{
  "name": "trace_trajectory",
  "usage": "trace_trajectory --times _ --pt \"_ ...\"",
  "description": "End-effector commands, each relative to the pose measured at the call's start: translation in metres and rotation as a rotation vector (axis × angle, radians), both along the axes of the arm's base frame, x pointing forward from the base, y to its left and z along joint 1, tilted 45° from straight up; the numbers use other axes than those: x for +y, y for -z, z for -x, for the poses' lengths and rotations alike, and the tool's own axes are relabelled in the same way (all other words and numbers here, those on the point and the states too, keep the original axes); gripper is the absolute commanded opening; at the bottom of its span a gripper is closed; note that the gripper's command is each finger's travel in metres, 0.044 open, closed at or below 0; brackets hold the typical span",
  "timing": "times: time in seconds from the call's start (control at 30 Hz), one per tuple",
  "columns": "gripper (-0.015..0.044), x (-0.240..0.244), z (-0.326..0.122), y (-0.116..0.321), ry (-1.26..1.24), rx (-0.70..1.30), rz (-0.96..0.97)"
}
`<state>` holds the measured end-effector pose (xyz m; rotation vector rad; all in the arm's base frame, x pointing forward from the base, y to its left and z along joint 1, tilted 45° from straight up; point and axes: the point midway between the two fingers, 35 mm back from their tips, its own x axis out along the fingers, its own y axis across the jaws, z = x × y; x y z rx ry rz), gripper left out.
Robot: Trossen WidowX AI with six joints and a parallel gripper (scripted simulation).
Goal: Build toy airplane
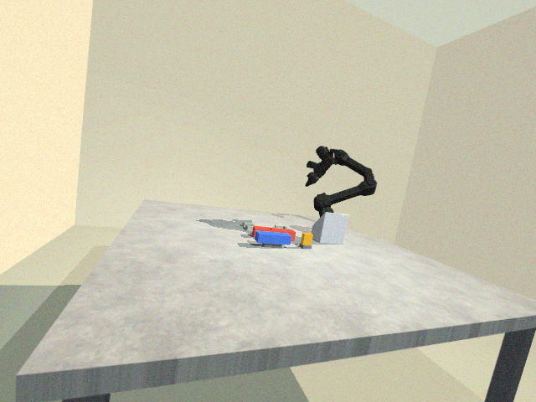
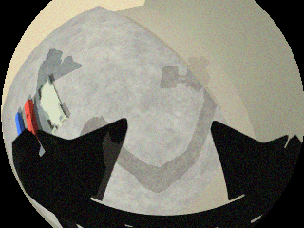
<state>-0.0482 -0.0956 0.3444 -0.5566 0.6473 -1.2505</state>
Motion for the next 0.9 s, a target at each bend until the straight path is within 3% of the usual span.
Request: trace_trajectory --times 0.0,0.47,0.87 --pt "0.0426 0.000 0.000 0.000 0.000 0.000 0.000" --pt "0.0440 -0.036 -0.143 0.026 -0.243 0.064 -0.341" --pt "0.0440 0.006 -0.280 0.111 -0.275 0.266 -0.615"
